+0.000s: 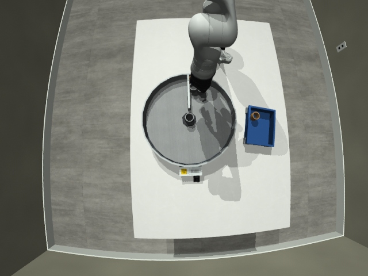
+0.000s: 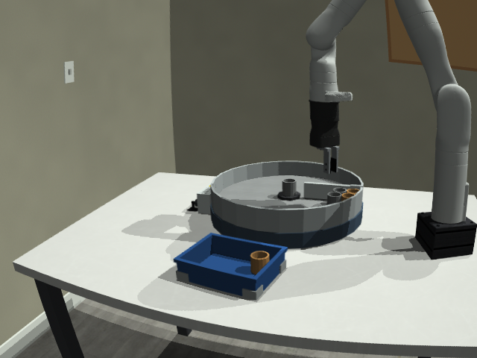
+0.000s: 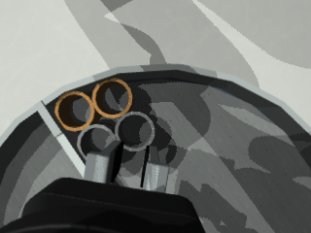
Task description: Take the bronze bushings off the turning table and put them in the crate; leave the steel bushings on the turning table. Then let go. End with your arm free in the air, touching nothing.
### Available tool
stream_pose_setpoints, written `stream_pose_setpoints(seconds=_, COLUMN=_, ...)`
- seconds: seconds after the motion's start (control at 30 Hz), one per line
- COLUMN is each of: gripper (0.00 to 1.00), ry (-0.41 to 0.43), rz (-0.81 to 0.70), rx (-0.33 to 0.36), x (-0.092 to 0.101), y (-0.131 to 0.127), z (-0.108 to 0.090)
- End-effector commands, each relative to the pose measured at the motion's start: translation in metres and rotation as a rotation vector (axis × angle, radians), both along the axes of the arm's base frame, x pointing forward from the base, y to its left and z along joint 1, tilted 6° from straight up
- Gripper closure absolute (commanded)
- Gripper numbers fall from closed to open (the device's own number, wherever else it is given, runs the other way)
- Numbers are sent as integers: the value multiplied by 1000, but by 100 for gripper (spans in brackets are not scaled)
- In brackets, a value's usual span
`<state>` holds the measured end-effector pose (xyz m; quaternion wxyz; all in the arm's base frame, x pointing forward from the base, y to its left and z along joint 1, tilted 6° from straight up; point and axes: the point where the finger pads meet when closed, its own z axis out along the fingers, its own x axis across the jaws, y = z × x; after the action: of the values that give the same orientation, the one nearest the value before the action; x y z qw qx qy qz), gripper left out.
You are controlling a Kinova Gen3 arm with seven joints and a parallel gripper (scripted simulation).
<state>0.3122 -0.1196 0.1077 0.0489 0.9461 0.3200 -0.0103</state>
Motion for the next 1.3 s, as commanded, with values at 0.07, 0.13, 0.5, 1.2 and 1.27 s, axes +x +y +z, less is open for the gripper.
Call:
stream_pose_setpoints(seconds=0.07, gripper=55, ry=12, rz=137, rx=-2, x=-25, y=14, z=-5)
stream_pose_setpoints(seconds=0.13, gripper=55, ry=21, rz=228, rx=-3, x=-42, y=24, z=-9)
stream_pose_setpoints(seconds=0.5, gripper=55, ry=21, rz=228, rx=-3, x=-42, y=24, z=-9)
stream_pose_setpoints(seconds=1.2, gripper=55, ry=19, rz=228, rx=-4, x=-41, y=21, z=-37)
stream_pose_setpoints(seconds=1.27, gripper=55, ry=19, rz=228, rx=-4, x=-41, y=20, z=-44)
